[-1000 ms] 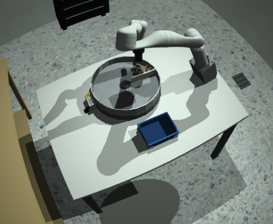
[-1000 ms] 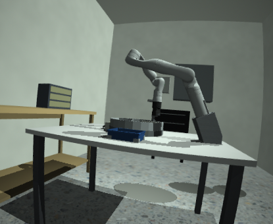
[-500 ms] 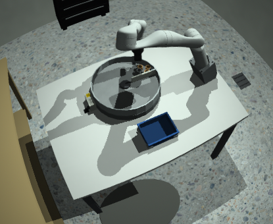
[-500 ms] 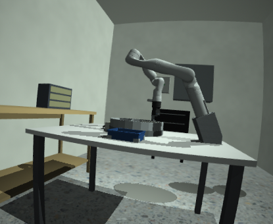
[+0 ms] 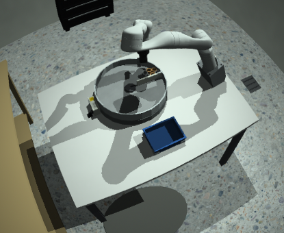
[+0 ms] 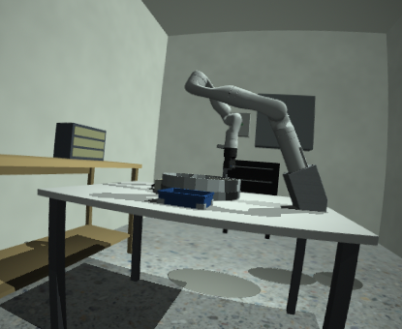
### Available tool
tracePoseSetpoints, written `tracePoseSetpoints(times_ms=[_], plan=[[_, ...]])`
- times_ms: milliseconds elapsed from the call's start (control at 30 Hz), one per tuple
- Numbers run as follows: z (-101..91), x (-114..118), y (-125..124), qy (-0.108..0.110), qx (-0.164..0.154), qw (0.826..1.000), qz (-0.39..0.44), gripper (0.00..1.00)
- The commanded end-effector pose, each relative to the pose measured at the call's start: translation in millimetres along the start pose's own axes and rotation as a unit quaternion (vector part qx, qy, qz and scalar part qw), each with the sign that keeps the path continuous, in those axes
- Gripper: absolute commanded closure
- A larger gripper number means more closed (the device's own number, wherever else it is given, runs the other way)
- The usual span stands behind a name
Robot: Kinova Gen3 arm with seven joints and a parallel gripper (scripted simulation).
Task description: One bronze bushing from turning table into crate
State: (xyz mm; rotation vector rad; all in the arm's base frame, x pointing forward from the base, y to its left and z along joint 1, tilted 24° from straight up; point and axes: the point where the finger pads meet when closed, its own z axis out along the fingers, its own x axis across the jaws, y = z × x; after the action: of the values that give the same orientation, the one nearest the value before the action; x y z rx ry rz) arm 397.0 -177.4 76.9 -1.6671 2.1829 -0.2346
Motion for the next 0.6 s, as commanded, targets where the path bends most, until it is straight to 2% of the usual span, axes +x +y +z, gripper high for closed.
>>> tracePoseSetpoints(times_ms=[0,567], plan=[[-4.3,0.2,-1.2,0.000,0.002,1.000,0.000,1.00],[-11.7,0.2,-1.1,0.000,0.002,1.000,0.000,1.00]])
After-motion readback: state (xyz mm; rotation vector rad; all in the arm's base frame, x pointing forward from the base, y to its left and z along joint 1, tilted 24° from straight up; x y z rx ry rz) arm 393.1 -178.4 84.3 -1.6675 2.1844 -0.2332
